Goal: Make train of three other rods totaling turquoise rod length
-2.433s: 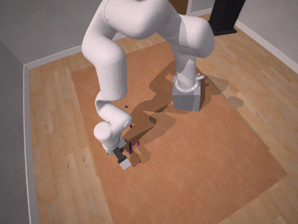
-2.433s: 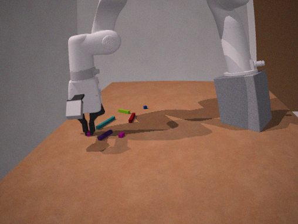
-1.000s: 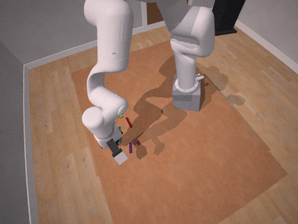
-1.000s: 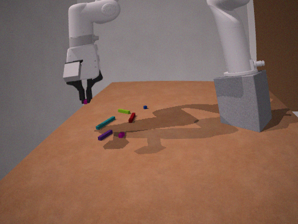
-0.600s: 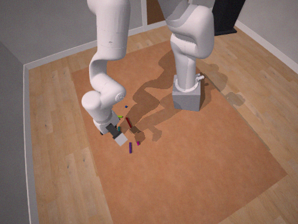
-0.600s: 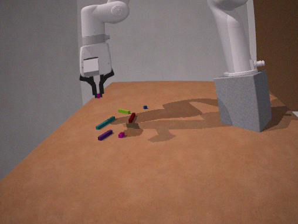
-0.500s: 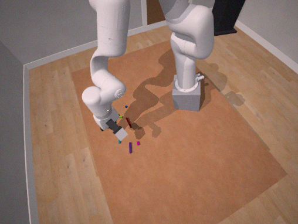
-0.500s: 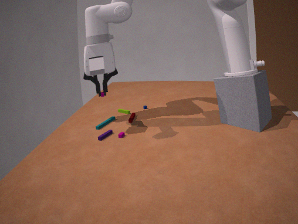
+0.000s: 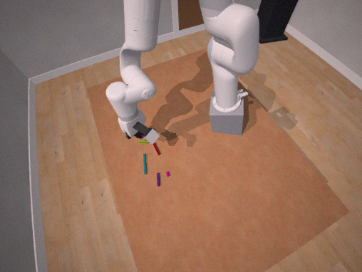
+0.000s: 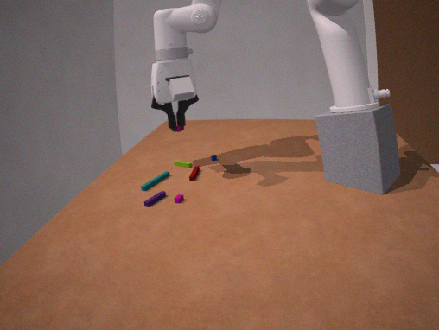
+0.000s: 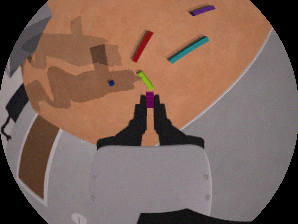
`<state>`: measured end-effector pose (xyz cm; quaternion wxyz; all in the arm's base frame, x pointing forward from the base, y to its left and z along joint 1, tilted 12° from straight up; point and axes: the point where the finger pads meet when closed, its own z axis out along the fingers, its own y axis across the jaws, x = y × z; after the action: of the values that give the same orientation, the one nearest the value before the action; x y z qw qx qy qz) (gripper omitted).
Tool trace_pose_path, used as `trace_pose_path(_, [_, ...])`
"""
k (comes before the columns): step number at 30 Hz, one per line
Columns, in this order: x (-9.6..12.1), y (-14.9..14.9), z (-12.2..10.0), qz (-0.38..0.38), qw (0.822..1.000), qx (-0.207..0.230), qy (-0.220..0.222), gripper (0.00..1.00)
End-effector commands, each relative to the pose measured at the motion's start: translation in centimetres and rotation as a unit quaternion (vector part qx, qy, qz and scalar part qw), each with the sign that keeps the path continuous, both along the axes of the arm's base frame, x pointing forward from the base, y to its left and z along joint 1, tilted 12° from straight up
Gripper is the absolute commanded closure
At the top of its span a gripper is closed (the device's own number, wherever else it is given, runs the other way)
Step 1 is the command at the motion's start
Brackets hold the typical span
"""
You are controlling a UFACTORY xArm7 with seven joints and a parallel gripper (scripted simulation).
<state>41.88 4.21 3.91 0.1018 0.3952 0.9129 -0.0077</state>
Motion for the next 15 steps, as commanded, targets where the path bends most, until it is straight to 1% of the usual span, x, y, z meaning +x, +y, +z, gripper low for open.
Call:
trace_pose_path(1, [-1.2, -3.8, 0.4, 0.037, 0.999, 0.004, 0.001, 0.96])
trace_pose_path(9, [-3.5, -8.3, 0.6, 0.075, 0.997, -0.008, -0.001, 0.96])
trace_pose_path(15, [-3.8, -8.8, 0.6, 0.079, 0.997, -0.01, -0.002, 0.96])
